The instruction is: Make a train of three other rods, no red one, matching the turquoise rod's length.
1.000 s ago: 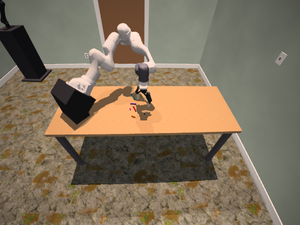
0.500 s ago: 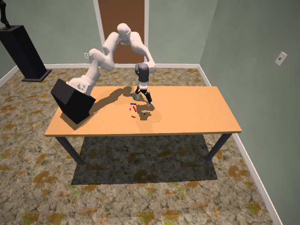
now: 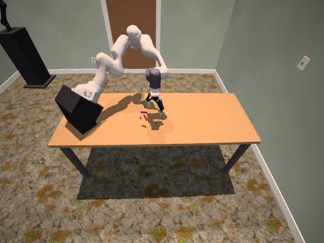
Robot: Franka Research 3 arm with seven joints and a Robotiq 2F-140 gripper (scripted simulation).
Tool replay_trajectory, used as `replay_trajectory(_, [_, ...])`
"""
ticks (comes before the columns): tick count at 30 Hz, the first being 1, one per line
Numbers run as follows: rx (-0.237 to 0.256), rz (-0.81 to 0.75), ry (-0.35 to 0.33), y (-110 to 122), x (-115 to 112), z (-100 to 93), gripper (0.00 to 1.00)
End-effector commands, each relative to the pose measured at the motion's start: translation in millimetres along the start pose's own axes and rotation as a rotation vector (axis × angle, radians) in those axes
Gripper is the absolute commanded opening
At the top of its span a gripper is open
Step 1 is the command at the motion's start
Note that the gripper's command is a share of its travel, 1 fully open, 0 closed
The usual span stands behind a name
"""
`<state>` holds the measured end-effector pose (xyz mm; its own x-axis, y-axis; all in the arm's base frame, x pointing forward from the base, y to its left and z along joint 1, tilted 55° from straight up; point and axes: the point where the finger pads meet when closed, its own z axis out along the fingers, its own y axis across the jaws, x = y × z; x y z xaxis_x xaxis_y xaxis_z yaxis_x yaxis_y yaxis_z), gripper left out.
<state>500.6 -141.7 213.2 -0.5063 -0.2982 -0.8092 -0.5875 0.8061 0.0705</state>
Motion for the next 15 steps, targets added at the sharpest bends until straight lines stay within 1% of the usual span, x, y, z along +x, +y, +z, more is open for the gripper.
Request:
replay_trajectory(1, [0.000,-0.004,-0.004,0.6,-0.7,-0.4,1.00])
replay_trajectory(7, [0.000,0.001,-0.004,0.9,-0.8,-0.4,1.00])
replay_trajectory(8, [-0.001,0.032,-0.004,3.2,-0.9,-0.4,1.00])
replay_trajectory(10, [-0.002,0.178,-0.004,13.9,-1.6,-0.3,1.00])
replay_trajectory(15, [-0.002,0.242,-0.004,18.5,-1.8,-0.3,1.00])
